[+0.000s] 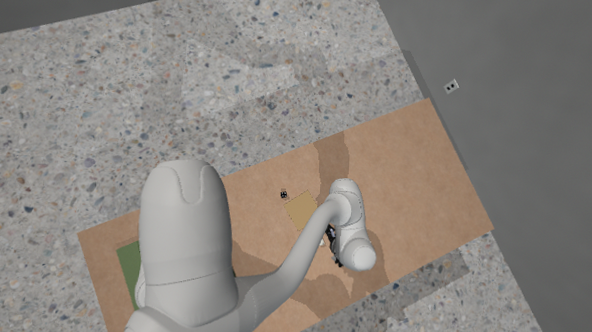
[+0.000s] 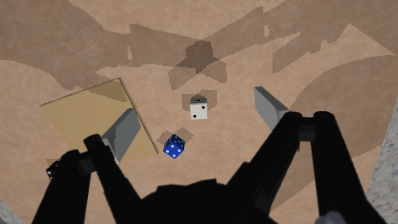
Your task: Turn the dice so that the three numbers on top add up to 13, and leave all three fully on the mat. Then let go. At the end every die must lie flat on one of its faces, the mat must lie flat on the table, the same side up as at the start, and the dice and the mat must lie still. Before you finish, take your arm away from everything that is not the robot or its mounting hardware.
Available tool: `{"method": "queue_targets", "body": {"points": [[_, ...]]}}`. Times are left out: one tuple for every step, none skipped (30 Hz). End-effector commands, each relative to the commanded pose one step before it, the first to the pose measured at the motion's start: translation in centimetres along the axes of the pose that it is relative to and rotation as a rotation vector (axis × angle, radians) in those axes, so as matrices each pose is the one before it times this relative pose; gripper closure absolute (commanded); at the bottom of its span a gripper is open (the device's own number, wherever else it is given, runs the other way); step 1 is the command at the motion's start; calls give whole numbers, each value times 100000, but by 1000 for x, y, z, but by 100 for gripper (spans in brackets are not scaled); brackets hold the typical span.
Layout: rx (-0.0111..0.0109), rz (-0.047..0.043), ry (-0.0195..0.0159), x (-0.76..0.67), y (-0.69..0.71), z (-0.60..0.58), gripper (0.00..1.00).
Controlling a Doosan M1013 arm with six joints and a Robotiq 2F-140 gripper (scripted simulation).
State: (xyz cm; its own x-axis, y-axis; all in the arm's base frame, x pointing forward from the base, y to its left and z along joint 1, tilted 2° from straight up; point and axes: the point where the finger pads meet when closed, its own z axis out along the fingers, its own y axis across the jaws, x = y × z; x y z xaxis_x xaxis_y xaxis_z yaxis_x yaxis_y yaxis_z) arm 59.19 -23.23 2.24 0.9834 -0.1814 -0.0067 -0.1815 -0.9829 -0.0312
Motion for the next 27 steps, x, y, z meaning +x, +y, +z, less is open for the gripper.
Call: {"method": "queue_targets", "body": {"points": [[17, -2, 14, -195, -173, -11, 0], [0, 0, 0, -170, -146, 0, 0], [0, 0, 0, -229, -200, 0, 0], [0, 0, 0, -288, -250, 0, 0], [0, 0, 0, -342, -296, 0, 0], [0, 0, 0, -388, -336, 0, 0], [0, 0, 0, 0, 0, 0, 0], [0, 0, 0, 0, 0, 0, 0], [0, 0, 0, -424, -368, 0, 0], [0, 0, 0, -450, -390, 0, 0], [0, 0, 0, -463, -402, 0, 0], [0, 0, 0, -462, -404, -1, 0], [0, 0, 0, -451, -392, 0, 0], [0, 0, 0, -427, -370, 0, 0], [0, 0, 0, -391, -339, 0, 0], [0, 0, 0, -345, -300, 0, 0], [0, 0, 0, -292, -253, 0, 0], [0, 0, 0, -234, -203, 0, 0], [0, 0, 0, -174, -151, 0, 0], [0, 0, 0, -117, -101, 0, 0], [0, 0, 0, -66, -57, 0, 0], [0, 0, 0, -27, -23, 0, 0], [0, 0, 0, -4, -4, 0, 0], [0, 0, 0, 0, 0, 0, 0], [0, 0, 0, 0, 0, 0, 0], [0, 0, 0, 0, 0, 0, 0], [0, 0, 0, 0, 0, 0, 0]]}}
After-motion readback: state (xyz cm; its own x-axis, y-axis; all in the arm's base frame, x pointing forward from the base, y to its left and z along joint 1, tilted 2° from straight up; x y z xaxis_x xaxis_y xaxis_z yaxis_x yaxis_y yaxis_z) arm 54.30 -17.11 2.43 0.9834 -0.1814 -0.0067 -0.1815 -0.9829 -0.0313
